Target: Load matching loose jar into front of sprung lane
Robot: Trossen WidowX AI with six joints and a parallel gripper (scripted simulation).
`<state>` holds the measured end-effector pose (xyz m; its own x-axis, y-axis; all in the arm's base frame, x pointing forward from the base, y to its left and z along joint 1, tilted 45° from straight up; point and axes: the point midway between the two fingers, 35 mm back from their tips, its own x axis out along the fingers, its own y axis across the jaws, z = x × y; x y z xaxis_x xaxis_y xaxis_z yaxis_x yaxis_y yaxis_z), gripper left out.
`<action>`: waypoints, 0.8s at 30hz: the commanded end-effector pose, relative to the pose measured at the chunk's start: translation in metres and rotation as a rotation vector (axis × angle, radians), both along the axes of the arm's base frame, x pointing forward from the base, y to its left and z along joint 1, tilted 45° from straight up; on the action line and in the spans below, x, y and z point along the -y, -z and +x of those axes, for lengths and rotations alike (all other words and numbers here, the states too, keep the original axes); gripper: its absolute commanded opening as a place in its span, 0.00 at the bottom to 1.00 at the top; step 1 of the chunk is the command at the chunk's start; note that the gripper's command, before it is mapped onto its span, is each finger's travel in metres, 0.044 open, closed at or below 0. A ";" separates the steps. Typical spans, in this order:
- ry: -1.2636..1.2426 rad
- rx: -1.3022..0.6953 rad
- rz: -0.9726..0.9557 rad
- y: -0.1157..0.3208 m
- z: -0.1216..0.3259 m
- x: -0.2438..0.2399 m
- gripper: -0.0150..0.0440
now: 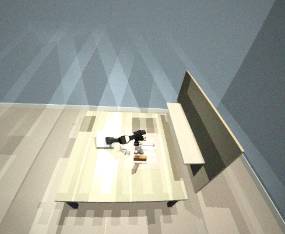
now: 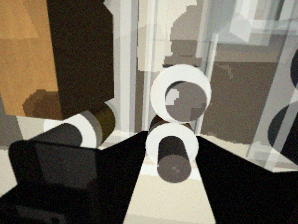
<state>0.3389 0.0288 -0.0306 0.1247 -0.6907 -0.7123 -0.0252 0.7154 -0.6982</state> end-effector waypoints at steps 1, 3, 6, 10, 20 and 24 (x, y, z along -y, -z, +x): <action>-0.001 0.011 -0.007 -0.001 0.001 0.001 0.25; -0.001 0.011 -0.007 -0.001 0.001 0.001 0.25; -0.001 0.011 -0.007 -0.001 0.001 0.002 0.25; -0.001 0.011 -0.007 -0.001 0.000 0.002 0.25; -0.001 0.011 -0.007 -0.001 -0.002 0.002 0.25; -0.001 0.011 -0.007 -0.001 -0.002 0.002 0.25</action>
